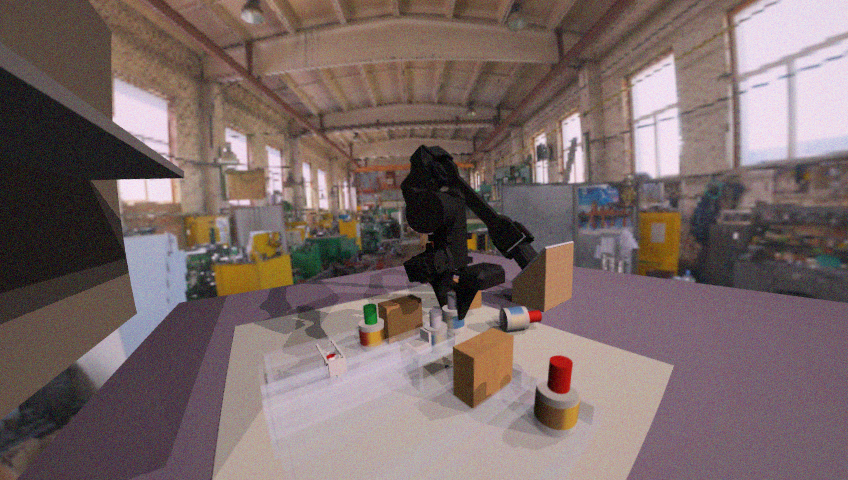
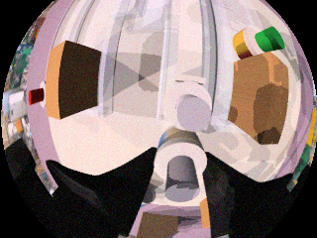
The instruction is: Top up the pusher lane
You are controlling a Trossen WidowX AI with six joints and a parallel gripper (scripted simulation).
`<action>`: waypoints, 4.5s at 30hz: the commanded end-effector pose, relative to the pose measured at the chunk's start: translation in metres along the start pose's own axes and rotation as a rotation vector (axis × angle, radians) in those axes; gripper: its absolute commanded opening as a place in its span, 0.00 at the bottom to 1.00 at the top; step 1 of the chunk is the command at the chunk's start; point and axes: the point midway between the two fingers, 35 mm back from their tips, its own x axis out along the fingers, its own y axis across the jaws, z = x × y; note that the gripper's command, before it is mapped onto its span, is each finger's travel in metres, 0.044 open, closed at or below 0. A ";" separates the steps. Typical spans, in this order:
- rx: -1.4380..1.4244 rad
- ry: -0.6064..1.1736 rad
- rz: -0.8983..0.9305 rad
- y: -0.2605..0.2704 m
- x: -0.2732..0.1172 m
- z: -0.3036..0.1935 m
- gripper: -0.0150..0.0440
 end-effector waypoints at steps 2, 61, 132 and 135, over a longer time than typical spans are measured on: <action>-0.002 -0.006 -0.003 -0.001 -0.001 0.004 0.25; -0.001 -0.007 -0.004 -0.002 -0.002 0.032 0.25; 0.000 -0.007 -0.004 -0.004 -0.004 0.049 0.25; 0.000 -0.007 -0.004 -0.004 -0.004 0.049 0.25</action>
